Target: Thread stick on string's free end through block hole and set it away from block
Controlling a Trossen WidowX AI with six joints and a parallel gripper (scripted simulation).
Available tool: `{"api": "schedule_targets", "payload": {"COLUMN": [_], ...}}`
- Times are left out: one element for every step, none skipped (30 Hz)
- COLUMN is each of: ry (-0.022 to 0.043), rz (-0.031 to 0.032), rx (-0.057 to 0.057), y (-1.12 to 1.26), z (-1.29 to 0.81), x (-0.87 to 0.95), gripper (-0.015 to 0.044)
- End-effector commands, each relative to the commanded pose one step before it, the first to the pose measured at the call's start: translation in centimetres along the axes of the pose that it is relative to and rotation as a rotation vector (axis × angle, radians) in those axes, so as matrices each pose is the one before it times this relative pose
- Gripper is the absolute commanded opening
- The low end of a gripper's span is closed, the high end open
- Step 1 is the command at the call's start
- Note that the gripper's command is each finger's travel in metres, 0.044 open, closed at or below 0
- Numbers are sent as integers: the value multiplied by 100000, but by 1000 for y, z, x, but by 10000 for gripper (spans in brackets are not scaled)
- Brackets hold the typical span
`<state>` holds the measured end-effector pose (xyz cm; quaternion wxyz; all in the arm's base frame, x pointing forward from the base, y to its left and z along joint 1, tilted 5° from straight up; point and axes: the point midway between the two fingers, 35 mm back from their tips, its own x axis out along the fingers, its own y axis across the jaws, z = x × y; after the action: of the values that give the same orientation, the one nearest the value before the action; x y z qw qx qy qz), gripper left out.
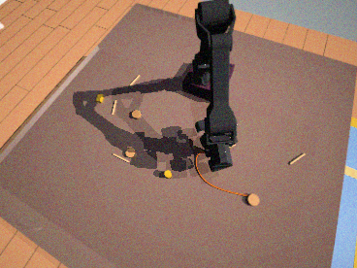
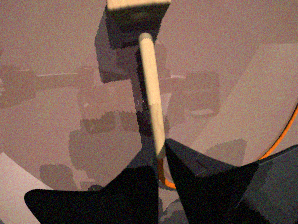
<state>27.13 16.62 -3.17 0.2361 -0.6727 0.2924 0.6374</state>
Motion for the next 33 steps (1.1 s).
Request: {"api": "schedule_targets", "payload": {"ry": [-239,60,49,48,54,42,37,19,12,10,11,9,1,4,5,8,7,0,9,8,14,-2,-3,-4,-7,-7,-8,-10,-6,-5,-4,-5,-5], "rz": [-556,3,2,2,2,1,0,0,0,0,-1,-1,-1,-1,-1,-1,-1,-1,-1,-1,-1,0,0,0,0,-1,0,0,0,0,0,1,1], "rx": [347,28,23,23,22,17,8,3,2,0,1,0,-1,0,-6,4,1,2,0,0,2,0,-1,-1,-1,-1,-1,-1,-1,-1,-1,0,-1], "y": [109,19,17,17,15,12,6,0,-3,-5,-8,-11,-14,-15,-16,-11,-10,-10,-13,-8,-8,-1,-2,-2,-3,-4,-3,-3,-1,1,6,11,15], "z": [602,133,117,113,109,85,49,9,-3,-12,-20,-25,-27,-28,-28,-29,-26,-24,-22,-20,-16,24,49,64,84,111,122,147,144,133,154,150,139], "x": [-144,-9,-9,-9,-14,-11,-22,-15,-13,-13,-13,-12,-10,-9,-7,-5,-2,-1,-2,-1,0,-1,-1,-2,-1,0,1,2,3,4,5,7,8], "gripper": [0,0,0,0,0,0,0,0,0,0,0,0,0,0,0,0,0,0,0,0,0,0,0,0,0,0,0,0,0,0,0,0,0]}}
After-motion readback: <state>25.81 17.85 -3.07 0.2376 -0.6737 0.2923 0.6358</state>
